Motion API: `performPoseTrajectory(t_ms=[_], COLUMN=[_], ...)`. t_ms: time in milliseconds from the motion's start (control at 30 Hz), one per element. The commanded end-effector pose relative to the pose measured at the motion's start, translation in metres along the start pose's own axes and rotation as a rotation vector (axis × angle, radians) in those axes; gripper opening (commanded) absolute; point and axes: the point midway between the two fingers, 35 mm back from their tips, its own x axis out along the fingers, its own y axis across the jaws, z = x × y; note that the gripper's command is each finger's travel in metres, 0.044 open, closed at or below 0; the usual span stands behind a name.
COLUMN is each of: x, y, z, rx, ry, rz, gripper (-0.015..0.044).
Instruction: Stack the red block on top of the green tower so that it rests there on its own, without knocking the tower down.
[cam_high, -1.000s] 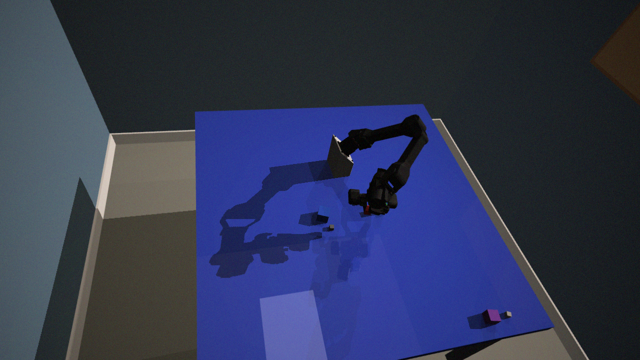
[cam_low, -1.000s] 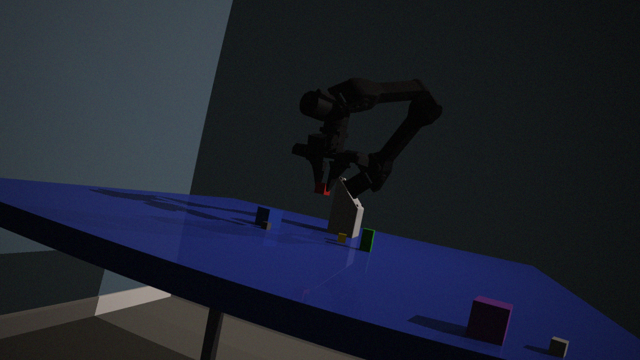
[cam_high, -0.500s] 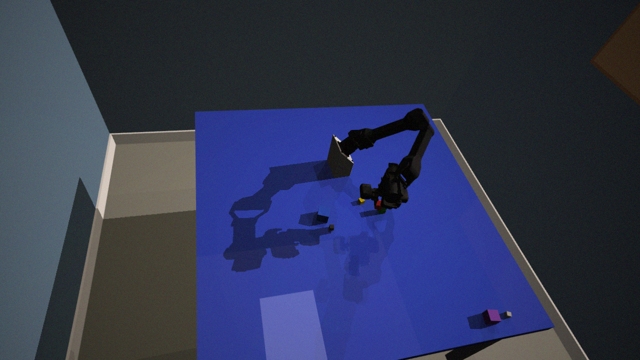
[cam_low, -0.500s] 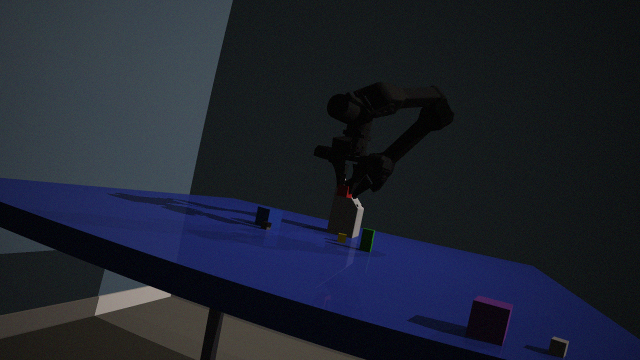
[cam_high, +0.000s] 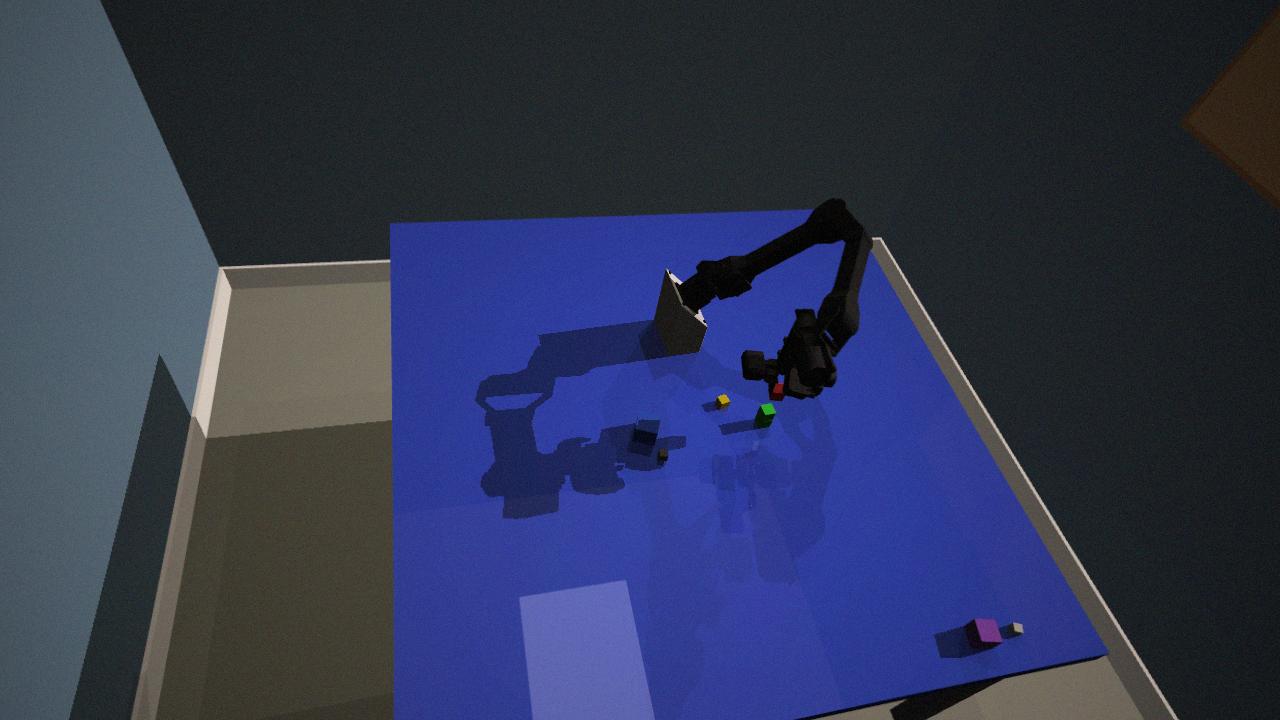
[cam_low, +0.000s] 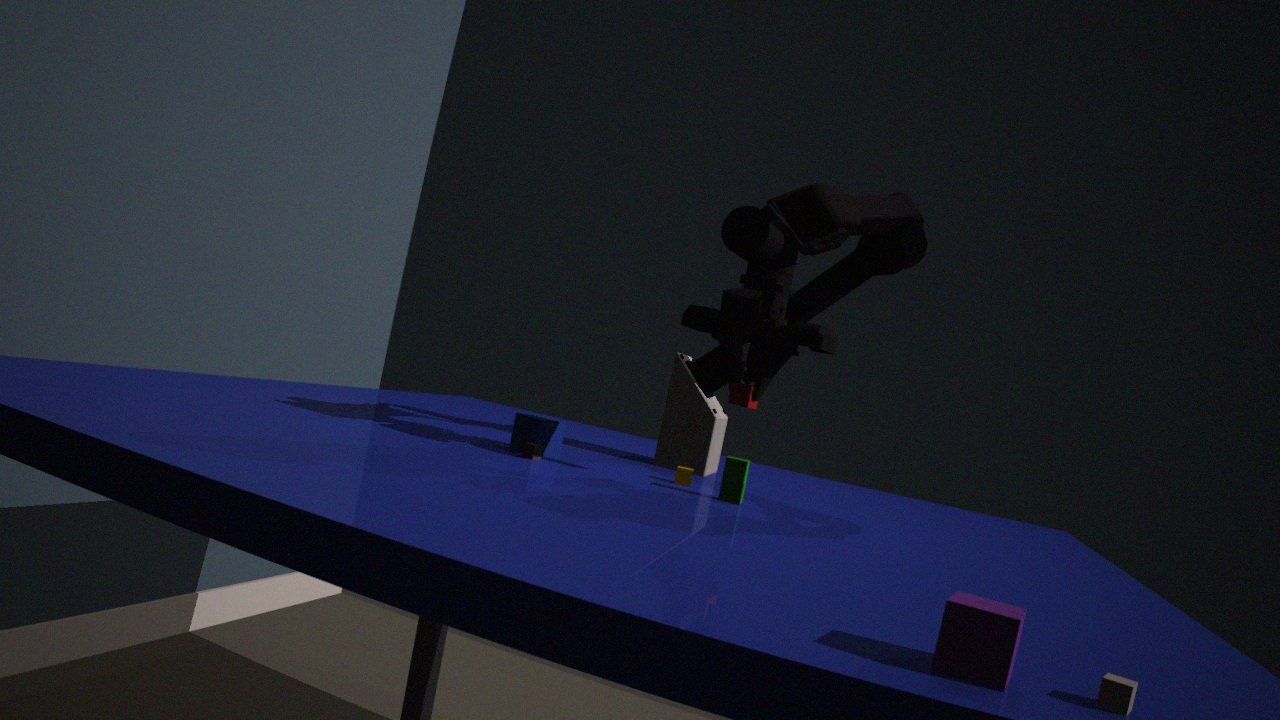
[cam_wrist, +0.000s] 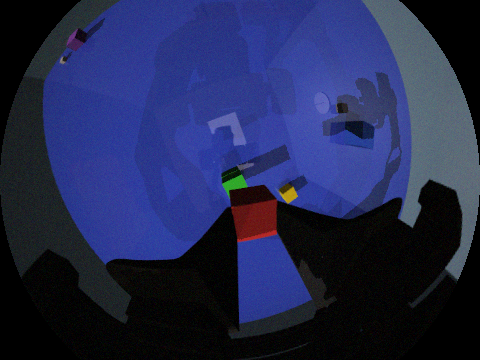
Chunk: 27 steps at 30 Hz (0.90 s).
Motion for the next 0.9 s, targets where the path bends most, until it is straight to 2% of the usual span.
performPoseTrajectory(t_ms=[0, 667, 867], x=[0.002, 0.061, 0.064], y=[0.005, 0.006, 0.006], z=[-0.01, -0.011, -0.011], rx=[0.008, 0.008, 0.008], ry=[0.007, 0.007, 0.007], rz=[0.005, 0.007, 0.008], gripper=[0.0, 0.0, 0.0])
